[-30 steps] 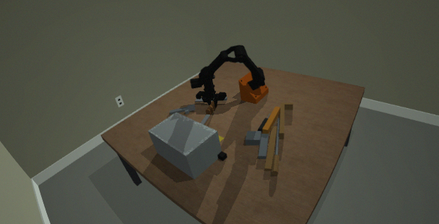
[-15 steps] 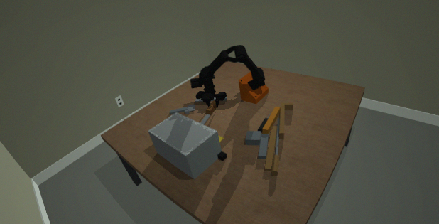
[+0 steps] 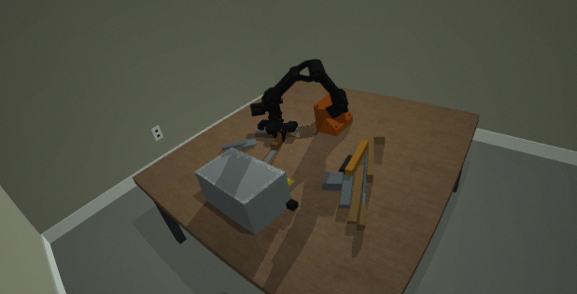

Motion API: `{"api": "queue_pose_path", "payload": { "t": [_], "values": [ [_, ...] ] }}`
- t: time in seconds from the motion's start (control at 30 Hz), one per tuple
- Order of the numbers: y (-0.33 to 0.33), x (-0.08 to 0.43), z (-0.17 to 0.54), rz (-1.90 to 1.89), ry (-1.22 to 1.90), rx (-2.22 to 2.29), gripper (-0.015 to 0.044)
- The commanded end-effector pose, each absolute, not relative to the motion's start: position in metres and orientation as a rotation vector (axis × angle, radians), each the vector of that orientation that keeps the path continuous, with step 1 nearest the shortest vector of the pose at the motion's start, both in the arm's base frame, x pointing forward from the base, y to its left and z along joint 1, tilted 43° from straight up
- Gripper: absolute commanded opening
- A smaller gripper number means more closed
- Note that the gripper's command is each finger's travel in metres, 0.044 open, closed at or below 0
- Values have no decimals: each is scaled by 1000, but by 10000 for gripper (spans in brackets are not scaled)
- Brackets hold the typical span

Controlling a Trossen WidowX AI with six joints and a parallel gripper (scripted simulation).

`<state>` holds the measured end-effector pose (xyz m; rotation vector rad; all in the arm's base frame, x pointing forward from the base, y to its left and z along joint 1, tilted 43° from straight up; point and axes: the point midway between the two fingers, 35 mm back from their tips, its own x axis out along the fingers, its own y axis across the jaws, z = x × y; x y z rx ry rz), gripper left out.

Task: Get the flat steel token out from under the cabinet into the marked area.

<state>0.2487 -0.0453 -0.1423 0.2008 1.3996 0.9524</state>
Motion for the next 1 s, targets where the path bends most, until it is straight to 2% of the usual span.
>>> {"api": "queue_pose_path", "payload": {
  "t": [0.0,0.17,0.27,0.3,0.97],
  "values": [
    [-45,249,-142,953,1399,201,118],
    [-45,249,-142,953,1399,201,85],
    [-45,249,-142,953,1399,201,6],
    [-45,249,-142,953,1399,201,0],
    [-34,276,-136,952,1399,203,0]
  ]
}}
